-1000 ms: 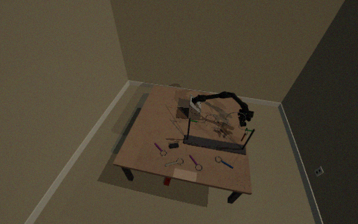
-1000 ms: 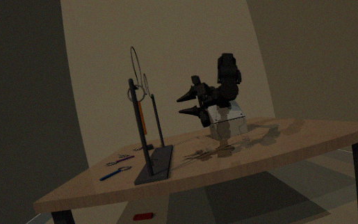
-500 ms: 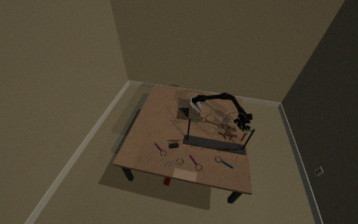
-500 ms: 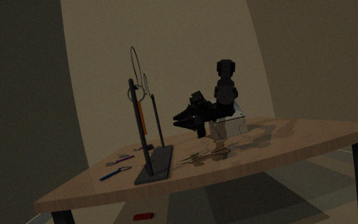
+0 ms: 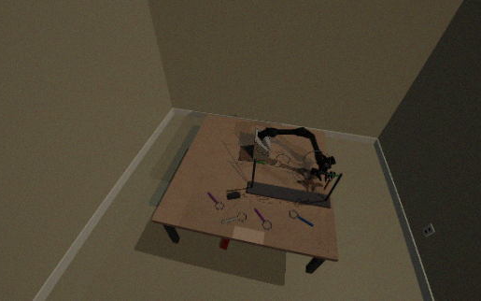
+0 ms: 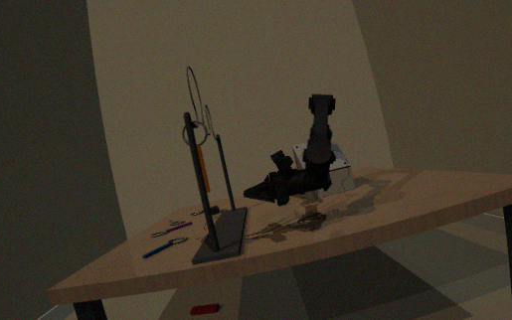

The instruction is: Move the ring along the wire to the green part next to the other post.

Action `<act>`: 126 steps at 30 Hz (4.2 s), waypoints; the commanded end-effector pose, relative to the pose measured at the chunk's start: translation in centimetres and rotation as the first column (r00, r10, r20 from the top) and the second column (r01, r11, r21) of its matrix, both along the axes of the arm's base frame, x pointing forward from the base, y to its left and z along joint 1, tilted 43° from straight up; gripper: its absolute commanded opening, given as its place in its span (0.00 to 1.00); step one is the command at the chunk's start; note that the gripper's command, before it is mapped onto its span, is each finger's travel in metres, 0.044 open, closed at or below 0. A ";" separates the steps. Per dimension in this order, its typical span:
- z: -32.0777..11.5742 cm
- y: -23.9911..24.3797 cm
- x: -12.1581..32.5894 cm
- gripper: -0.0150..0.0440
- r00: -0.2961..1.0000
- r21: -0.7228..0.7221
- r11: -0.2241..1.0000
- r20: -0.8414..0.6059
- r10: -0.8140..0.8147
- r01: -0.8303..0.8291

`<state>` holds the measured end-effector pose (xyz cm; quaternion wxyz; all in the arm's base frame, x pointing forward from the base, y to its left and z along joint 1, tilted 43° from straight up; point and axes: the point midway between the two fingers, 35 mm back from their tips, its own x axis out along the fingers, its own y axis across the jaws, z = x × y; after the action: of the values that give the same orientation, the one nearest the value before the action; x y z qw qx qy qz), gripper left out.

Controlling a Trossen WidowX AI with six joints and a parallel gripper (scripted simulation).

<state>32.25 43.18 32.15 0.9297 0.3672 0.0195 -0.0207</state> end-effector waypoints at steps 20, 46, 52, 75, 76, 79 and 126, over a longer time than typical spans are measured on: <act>2.6 -3.2 5.6 0.53 1.000 0.029 1.000 0.008 0.003 -0.004; 2.4 -3.3 9.8 0.53 1.000 0.028 1.000 0.010 0.003 -0.004; 2.3 -3.3 10.7 0.53 1.000 0.028 1.000 0.011 0.003 -0.004; 2.1 -3.6 12.4 0.53 1.000 0.027 1.000 0.013 0.003 -0.004; 2.1 -3.6 12.4 0.53 1.000 0.027 1.000 0.013 0.003 -0.004; 2.1 -3.6 12.4 0.53 1.000 0.027 1.000 0.013 0.003 -0.004; 3.0 -4.5 12.4 0.00 1.000 0.032 0.999 0.015 -0.002 0.002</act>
<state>44.65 39.30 34.65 0.9231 0.3839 0.0117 -0.0186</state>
